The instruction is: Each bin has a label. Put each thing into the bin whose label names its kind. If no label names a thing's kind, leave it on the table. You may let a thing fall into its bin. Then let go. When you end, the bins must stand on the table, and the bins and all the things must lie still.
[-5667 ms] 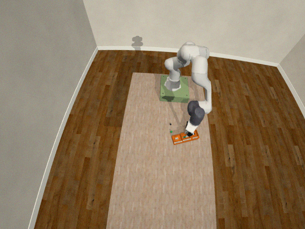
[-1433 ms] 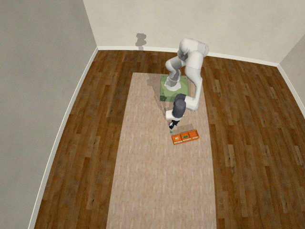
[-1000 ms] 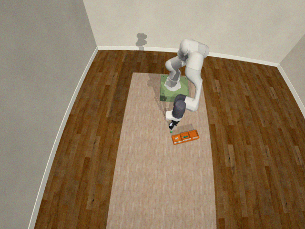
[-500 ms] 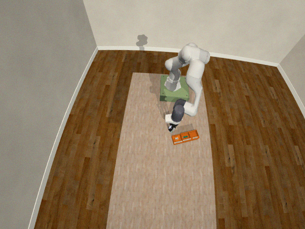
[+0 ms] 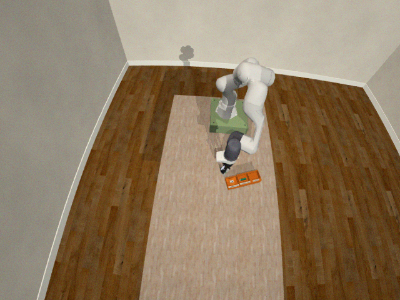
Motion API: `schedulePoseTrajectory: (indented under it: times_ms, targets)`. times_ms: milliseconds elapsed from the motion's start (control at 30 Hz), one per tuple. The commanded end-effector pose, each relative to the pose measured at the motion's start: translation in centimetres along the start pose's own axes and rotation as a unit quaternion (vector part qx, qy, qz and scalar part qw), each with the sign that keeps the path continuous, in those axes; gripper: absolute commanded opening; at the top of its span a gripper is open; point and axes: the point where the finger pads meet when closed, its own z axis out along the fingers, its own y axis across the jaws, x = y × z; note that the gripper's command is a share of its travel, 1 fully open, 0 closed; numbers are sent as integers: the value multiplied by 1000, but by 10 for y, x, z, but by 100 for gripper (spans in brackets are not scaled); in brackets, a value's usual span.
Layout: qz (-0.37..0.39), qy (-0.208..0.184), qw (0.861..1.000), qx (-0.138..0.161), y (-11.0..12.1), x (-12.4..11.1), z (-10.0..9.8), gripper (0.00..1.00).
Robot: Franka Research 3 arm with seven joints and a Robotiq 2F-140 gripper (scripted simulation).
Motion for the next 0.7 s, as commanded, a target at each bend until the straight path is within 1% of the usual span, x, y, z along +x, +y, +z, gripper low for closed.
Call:
schedulePoseTrajectory:
  times_ms: [0, 333, 367, 667]
  targets:
    - [-6, -3, 1000, 4, -3, -1, 1, 19]
    - [-6, -3, 1000, 4, -2, -1, 1, 19]
    - [-6, -3, 1000, 4, -2, -1, 1, 7]
    - [-6, -3, 1000, 4, -2, -1, 1, 7]
